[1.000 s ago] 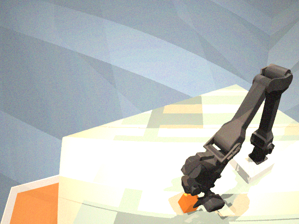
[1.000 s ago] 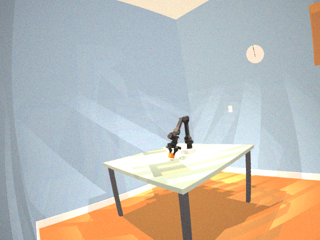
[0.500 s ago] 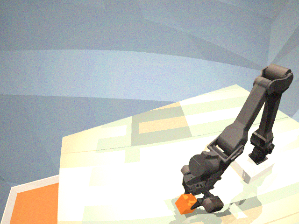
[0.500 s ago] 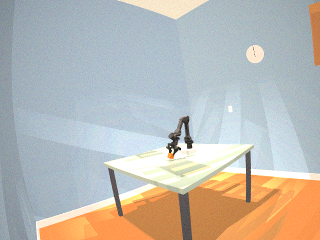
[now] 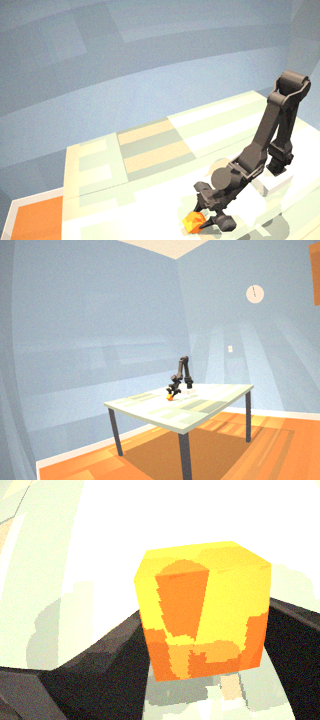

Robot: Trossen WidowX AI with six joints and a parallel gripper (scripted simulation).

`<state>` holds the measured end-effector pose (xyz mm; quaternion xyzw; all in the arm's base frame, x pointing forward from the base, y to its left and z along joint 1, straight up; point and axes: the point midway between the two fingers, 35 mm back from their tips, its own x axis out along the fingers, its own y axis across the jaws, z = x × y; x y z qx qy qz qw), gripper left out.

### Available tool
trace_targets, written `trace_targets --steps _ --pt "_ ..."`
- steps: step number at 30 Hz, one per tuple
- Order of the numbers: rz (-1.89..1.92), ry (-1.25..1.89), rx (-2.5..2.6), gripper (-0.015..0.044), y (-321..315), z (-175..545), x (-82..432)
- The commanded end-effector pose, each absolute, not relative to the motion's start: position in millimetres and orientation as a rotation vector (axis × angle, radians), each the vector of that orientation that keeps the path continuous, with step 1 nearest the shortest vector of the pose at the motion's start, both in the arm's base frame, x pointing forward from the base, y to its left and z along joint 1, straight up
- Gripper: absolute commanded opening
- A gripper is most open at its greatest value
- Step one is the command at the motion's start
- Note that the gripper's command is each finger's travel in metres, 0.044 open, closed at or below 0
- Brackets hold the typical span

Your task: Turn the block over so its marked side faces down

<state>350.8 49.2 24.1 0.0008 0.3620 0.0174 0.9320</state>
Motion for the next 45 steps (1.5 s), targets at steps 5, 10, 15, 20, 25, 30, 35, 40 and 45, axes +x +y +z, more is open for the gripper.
trace_targets --steps 5,10,15,20,25,30,35,40,45 --pt "0.032 0.632 -0.005 0.0000 48 15 344" --pt "0.031 0.561 -0.001 0.0000 47 16 339" --pt "0.030 0.500 0.002 0.0000 46 18 333" --pt "0.030 0.495 0.003 0.0000 46 19 332" --pt "0.030 0.471 0.003 0.0000 45 22 332" --pt "0.030 0.471 0.003 0.0000 45 22 332" --pt "0.030 0.471 0.003 0.0000 45 22 332" --pt "0.030 0.471 0.003 0.0105 45 22 332" --pt "0.030 0.471 0.003 0.0236 45 22 332"
